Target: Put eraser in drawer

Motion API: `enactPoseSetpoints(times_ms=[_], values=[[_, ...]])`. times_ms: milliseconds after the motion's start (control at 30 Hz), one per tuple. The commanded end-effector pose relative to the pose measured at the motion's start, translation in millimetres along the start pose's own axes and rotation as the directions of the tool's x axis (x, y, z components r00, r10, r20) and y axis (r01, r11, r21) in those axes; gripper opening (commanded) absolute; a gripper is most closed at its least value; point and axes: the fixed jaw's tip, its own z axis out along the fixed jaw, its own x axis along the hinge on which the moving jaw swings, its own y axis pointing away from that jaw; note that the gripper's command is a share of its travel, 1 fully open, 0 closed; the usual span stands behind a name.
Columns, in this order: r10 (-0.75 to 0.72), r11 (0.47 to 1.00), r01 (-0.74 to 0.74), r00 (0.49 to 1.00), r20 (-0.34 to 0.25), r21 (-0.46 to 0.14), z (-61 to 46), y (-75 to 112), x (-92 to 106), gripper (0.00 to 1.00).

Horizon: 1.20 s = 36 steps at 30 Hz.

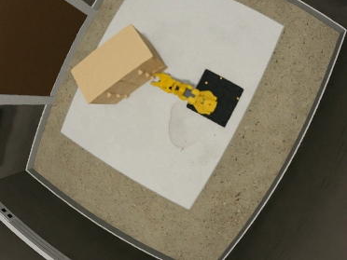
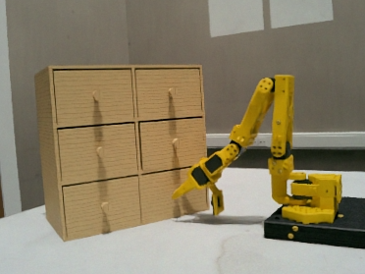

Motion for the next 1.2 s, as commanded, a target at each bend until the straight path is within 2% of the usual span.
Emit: enactPoseSetpoints(times_ms=[0,167,1167], values=[[0.005,1.0,-0.005,1.0,-0.01,-0.015,2.3,4.7,4.5,0.21],[0.005,1.0,-0.005,1.0,-0.01,-0.015,2.3,4.7,4.5,0.21],[0.005,1.0,-0.005,1.0,-0.01,-0.015,2.3,4.7,4.5,0.01]])
